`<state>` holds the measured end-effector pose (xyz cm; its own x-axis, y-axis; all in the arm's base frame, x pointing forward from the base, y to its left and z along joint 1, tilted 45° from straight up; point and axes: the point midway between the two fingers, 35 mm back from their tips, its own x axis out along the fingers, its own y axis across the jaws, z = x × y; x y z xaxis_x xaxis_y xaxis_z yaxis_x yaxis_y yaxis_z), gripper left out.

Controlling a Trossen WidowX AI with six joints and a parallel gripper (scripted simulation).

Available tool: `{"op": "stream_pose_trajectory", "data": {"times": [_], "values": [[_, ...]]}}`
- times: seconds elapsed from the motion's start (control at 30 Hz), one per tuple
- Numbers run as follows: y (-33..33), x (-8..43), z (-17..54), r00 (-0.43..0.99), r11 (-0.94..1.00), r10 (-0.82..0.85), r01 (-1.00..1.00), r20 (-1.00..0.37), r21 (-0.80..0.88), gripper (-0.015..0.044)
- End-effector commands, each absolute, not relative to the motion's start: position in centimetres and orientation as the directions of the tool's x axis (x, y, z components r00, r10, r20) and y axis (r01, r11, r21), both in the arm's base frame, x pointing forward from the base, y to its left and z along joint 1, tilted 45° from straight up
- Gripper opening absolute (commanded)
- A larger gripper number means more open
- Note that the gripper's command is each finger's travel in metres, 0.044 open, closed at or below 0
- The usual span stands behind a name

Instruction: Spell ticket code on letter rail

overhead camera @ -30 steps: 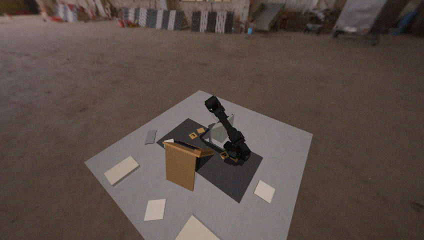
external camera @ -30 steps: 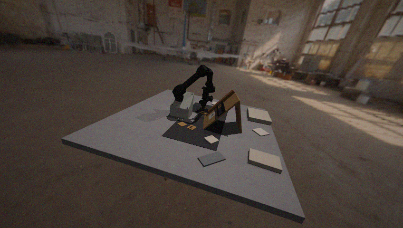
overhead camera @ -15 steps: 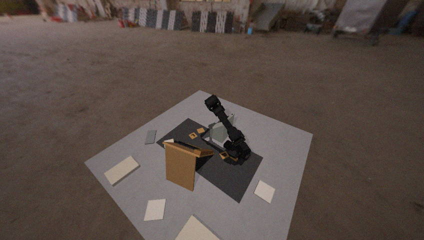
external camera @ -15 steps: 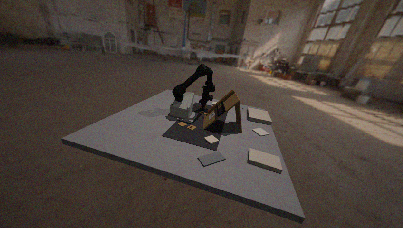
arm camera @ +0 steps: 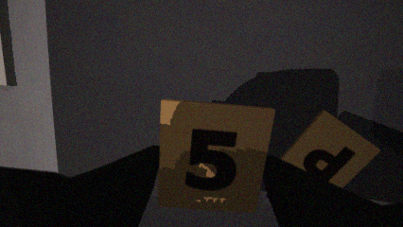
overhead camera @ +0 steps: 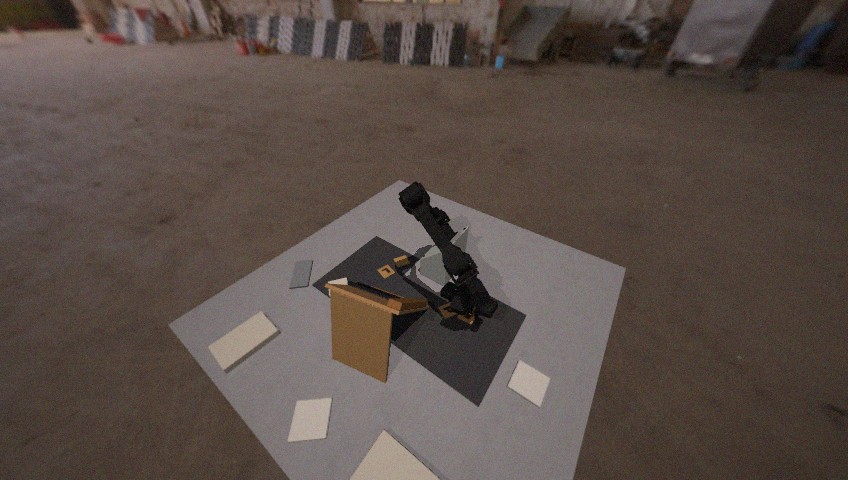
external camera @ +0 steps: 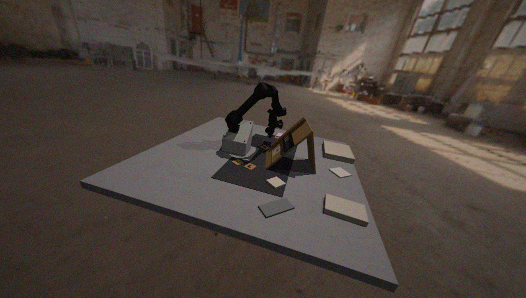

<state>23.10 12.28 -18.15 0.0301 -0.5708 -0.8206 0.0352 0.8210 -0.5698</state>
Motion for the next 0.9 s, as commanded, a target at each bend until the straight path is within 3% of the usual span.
{"op": "stream_pose_trajectory", "data": {"times": [0.0,0.87], "values": [[13.3,24.3,-17.1,0.047,0.852,-0.523,0.013,-0.851,-0.523,0.0000],[18.6,33.1,-5.2,0.263,0.959,-0.156,-0.191,-0.952,-0.210,0.0000]]}}
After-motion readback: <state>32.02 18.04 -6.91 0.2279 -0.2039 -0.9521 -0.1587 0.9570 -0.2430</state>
